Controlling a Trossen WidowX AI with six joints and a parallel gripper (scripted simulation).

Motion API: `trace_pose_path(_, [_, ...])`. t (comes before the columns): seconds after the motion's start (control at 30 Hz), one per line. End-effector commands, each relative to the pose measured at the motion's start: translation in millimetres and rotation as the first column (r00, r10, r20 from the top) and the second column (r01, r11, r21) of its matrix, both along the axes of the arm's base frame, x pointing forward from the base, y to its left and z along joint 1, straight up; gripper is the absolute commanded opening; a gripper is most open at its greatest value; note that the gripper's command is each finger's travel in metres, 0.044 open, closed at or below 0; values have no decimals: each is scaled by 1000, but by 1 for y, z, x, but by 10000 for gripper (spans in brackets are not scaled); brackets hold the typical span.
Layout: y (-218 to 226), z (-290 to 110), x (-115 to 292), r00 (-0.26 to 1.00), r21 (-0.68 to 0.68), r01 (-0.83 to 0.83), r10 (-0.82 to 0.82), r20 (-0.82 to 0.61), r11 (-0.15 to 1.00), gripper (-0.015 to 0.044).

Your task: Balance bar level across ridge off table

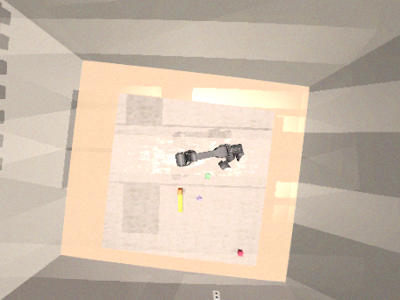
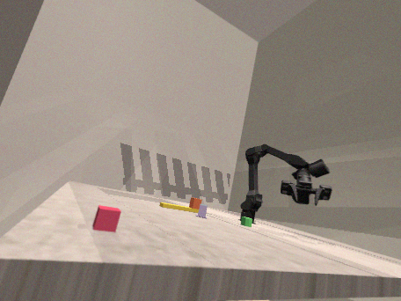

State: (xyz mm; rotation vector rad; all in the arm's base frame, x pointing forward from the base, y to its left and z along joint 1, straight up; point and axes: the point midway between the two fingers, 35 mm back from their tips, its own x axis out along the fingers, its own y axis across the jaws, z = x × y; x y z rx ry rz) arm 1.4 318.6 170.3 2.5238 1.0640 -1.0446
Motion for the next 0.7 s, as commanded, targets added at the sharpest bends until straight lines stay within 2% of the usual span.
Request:
trace_pose_path(0.0, [2, 0, 19, 993, 13, 108, -107, -58, 994, 315])
trace_pose_path(0.33, [1, -1, 60, 928, 26, 339, -329, -172, 941, 315])
trace_pose_path(0.67, [-4, 0, 101, 809, 28, 547, -521, -271, 836, 315])
